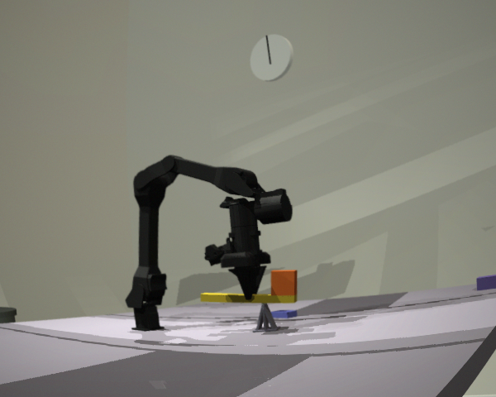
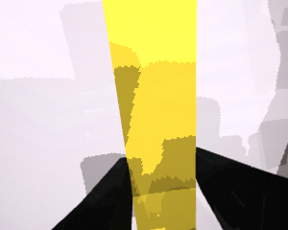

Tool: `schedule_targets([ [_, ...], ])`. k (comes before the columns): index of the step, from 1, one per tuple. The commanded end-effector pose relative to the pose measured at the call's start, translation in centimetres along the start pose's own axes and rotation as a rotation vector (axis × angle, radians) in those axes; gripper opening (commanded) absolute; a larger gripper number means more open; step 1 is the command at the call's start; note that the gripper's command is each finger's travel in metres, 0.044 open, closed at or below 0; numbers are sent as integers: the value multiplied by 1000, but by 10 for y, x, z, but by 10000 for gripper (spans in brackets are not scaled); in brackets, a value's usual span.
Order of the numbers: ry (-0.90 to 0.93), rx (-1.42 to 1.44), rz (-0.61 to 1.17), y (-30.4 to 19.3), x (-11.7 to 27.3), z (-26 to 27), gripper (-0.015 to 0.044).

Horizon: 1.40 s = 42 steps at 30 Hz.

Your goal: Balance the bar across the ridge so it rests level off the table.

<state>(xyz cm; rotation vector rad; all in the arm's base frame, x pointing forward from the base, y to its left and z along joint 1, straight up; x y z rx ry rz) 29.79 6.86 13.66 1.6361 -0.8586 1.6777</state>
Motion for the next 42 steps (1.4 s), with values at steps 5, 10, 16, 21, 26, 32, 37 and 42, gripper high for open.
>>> schedule_targets([
  [5,-3,-4,4,-1,-1,0,0],
  [10,-3,-4,4,-1,-1,0,0],
  [16,-3,-4,4,-1,-2,0,0],
  [21,-3,-4,4,-1,-2,-1,0],
  [26,-4,-4,4,0,-3,-1,0],
  [32,-4,-4,4,0,-3,-1,0],
  [37,-4,-4,4,0,-3,-1,0],
  [42,-4,-4,4,0,-4,-1,0],
])
Point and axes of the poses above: the point midway between the two fingers, 35 mm back from their tips, its own x axis back along the fingers, its own z axis across the jaws, y = z × x, the point moved 2 cm from there along x, back along the fingers, and after that the axes turned 10 degrees about x, right-handed, at the moved point
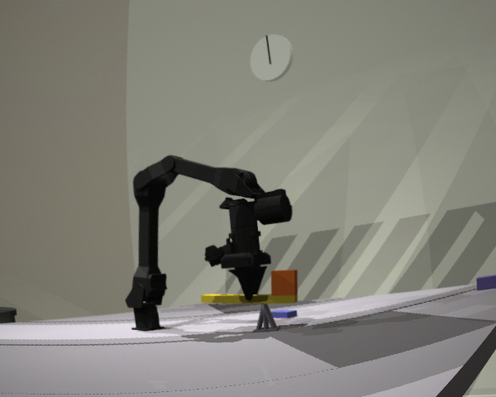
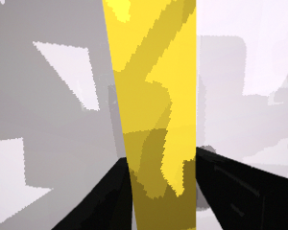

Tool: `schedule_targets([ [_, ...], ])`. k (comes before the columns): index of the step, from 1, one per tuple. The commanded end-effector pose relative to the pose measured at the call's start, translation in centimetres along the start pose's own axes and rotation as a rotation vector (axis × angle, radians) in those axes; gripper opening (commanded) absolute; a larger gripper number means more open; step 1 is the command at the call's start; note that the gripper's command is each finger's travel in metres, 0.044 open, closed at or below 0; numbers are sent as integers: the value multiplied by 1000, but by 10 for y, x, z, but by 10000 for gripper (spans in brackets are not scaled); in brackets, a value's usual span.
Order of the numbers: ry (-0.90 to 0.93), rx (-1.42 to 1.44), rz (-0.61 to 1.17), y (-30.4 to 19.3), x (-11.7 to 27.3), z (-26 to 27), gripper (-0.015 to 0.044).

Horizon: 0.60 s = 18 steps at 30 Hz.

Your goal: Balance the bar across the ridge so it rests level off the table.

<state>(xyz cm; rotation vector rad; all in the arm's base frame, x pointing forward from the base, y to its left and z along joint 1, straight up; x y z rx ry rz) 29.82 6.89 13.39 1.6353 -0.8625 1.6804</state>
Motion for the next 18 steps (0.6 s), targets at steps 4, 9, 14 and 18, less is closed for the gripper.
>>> schedule_targets([
  [4,-4,-4,0,0,-2,-1,0],
  [9,-4,-4,0,0,-2,-1,0],
  [14,-4,-4,0,0,-2,-1,0],
  [18,-4,-4,0,0,-3,-1,0],
])
Point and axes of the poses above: the point midway between the two fingers, 35 mm back from their tips, its own x axis back along the fingers, its own z axis across the jaws, y = z × x, the point moved 2 cm from there along x, back along the fingers, and after that the axes turned 10 degrees about x, right-handed, at the moved point
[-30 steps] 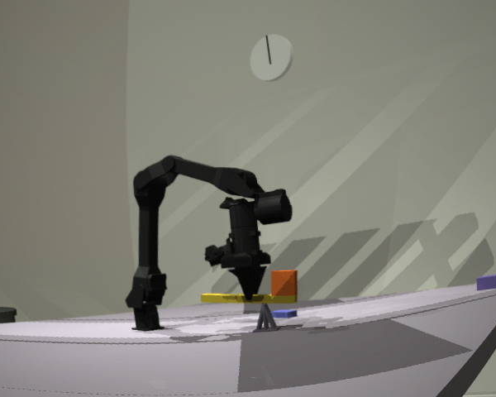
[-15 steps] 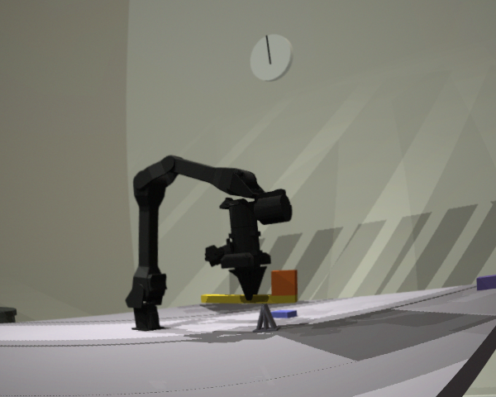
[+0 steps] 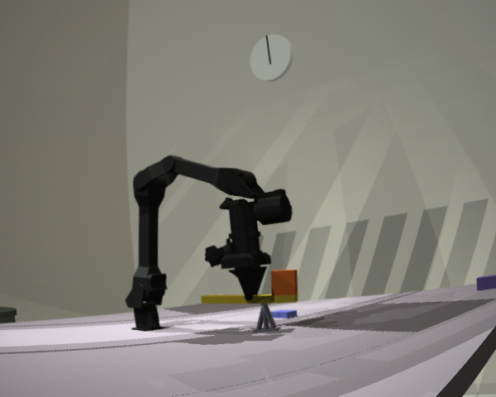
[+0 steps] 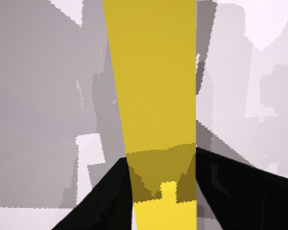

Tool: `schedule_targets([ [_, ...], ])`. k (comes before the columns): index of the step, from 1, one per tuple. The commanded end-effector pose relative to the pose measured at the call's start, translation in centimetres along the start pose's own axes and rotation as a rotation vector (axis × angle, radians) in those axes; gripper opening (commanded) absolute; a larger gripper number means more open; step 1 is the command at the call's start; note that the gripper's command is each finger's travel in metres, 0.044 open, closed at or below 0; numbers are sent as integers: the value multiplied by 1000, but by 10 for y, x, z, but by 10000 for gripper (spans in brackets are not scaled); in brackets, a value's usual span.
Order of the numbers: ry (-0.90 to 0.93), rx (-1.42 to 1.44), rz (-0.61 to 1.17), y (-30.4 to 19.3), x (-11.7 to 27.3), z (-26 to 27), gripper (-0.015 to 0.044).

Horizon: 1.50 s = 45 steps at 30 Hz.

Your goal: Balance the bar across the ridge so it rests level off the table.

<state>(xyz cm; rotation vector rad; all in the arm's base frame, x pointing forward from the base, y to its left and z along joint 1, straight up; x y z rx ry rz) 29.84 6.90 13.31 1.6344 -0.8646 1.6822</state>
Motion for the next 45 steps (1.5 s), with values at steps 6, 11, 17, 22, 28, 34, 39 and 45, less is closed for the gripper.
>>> schedule_targets([
  [6,-4,-4,-2,1,-2,-1,0],
  [11,-4,-4,-2,1,-3,-1,0],
  [17,-4,-4,-2,1,-3,-1,0],
  [22,-4,-4,-2,1,-4,-1,0],
  [28,-4,-4,-2,1,-4,-1,0],
  [34,-4,-4,-2,1,-5,-1,0],
  [39,-4,-4,-2,1,-5,-1,0],
  [45,-4,-4,-2,1,-6,-1,0],
])
Point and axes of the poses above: the point midway between the two fingers, 35 mm back from their tips, its own x axis back along the fingers, its own z axis across the jaws, y = z × x, the point moved 2 cm from there along x, back along the fingers, and after that the axes turned 10 degrees about x, right-handed, at the moved point
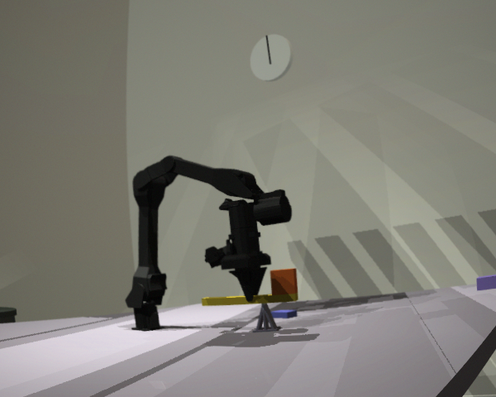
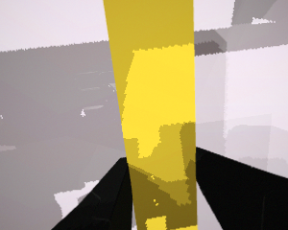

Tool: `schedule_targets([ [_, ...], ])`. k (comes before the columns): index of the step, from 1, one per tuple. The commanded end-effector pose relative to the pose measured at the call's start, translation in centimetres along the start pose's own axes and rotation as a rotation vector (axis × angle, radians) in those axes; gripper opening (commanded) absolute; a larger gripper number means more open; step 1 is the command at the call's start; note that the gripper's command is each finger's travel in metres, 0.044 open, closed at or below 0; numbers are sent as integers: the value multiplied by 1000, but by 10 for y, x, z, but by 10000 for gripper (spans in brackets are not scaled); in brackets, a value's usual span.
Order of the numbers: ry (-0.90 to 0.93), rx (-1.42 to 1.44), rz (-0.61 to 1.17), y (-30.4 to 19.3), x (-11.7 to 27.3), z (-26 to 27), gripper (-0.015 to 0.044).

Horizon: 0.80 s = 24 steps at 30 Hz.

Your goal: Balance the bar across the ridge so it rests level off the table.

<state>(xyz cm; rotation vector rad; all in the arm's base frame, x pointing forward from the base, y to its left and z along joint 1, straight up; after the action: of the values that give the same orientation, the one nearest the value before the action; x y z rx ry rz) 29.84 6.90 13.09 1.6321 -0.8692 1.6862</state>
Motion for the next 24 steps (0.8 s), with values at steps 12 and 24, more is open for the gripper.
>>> schedule_targets([
  [12,-5,-4,-7,2,0,-1,0],
  [24,-5,-4,-7,2,-1,-1,0],
])
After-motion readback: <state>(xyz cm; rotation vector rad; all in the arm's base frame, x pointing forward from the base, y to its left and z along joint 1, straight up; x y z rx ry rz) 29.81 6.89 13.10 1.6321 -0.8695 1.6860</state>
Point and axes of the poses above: the point midway between the two fingers, 35 mm back from their tips, its own x axis back along the fingers, its own z axis across the jaws, y = z × x, the point moved 2 cm from there along x, back along the fingers, and after that the axes turned 10 degrees about x, right-handed, at the moved point
